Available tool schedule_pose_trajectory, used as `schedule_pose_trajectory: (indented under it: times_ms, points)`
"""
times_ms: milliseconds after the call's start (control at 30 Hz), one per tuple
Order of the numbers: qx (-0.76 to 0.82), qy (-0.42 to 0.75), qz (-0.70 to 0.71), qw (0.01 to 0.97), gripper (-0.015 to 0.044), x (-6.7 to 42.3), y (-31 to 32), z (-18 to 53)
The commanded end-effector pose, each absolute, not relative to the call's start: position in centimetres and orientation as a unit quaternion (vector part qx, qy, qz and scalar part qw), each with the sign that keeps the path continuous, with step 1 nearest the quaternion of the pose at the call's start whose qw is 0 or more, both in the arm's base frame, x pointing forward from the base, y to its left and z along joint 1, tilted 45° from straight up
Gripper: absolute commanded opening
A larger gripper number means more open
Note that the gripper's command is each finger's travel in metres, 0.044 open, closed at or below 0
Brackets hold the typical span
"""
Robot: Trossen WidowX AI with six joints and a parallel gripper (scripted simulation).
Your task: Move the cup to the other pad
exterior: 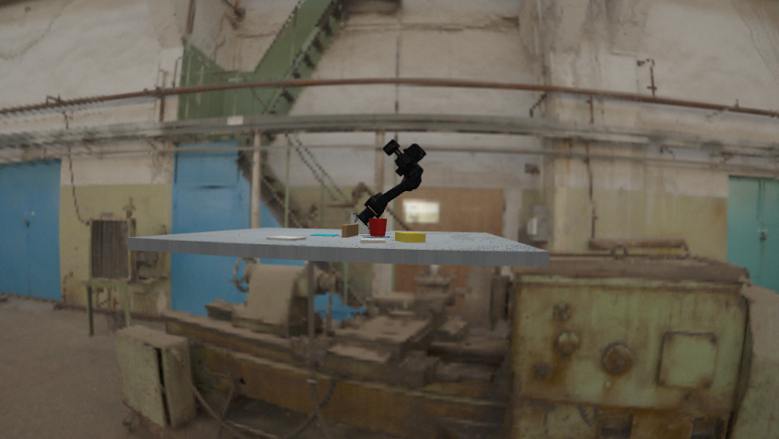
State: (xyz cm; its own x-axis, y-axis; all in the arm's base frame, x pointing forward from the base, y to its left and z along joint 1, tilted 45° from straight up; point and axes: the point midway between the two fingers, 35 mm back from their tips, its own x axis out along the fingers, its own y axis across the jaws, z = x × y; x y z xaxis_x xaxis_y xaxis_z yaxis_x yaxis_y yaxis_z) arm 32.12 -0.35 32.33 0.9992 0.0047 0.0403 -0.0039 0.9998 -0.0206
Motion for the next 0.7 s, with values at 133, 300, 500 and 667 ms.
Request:
schedule_pose_trajectory:
  times_ms: [133,300,500,667]
  points:
    - [0.073,0.177,0.041,0.981,0.0269,34.2,0.3,24.6]
    - [0.218,0.418,0.048,0.881,0.0148,32.7,1.3,16.2]
    - [0.408,0.642,-0.009,0.649,0.0148,27.7,3.1,11.2]
    - [0.516,0.731,-0.078,0.440,0.0148,25.0,4.3,11.3]
